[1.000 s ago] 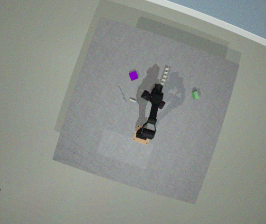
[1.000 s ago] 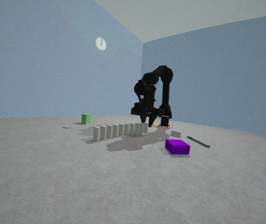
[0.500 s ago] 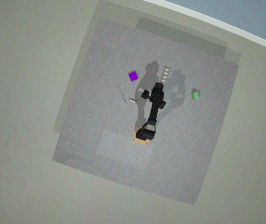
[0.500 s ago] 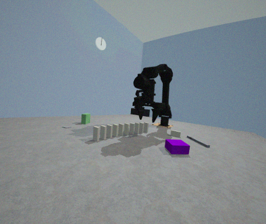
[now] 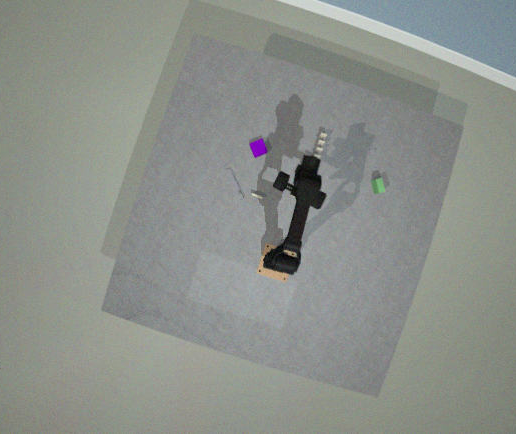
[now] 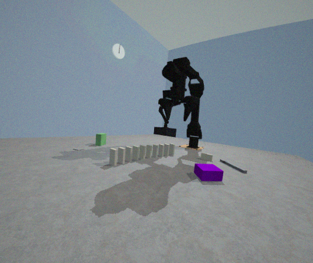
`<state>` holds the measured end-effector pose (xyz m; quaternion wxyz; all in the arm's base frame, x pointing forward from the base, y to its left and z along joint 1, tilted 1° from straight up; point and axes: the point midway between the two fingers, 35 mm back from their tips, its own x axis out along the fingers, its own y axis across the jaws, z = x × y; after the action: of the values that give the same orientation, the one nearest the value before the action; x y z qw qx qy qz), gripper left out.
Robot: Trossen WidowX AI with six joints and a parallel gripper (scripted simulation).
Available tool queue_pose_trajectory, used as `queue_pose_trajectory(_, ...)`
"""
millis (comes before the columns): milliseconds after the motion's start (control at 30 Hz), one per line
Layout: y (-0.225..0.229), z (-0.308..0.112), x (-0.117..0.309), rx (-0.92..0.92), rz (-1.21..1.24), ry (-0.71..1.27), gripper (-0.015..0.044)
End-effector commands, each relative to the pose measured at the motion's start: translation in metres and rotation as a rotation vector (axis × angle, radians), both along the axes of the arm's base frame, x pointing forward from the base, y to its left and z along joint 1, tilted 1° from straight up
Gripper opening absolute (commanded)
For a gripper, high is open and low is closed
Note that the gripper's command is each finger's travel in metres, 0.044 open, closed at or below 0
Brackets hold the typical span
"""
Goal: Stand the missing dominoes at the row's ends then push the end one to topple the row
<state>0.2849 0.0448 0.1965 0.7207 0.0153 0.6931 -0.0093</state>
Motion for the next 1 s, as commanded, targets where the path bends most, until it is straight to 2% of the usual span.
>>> queue_pose_trajectory(0, 0.039, -0.013, -0.006, -0.01, 0.371, -0.001, 0.044)
queue_pose_trajectory(167, 0.103, -0.042, -0.03, -0.03, 1.043, -0.009, 0.044)
queue_pose_trajectory(400, 0.15, -0.067, -0.065, -0.047, 1.602, -0.017, 0.044)
queue_pose_trajectory(833, 0.153, -0.069, -0.067, -0.049, 1.653, -0.018, 0.044)
queue_pose_trajectory(967, 0.155, -0.089, -0.065, -0.049, 1.653, -0.018, 0.044)
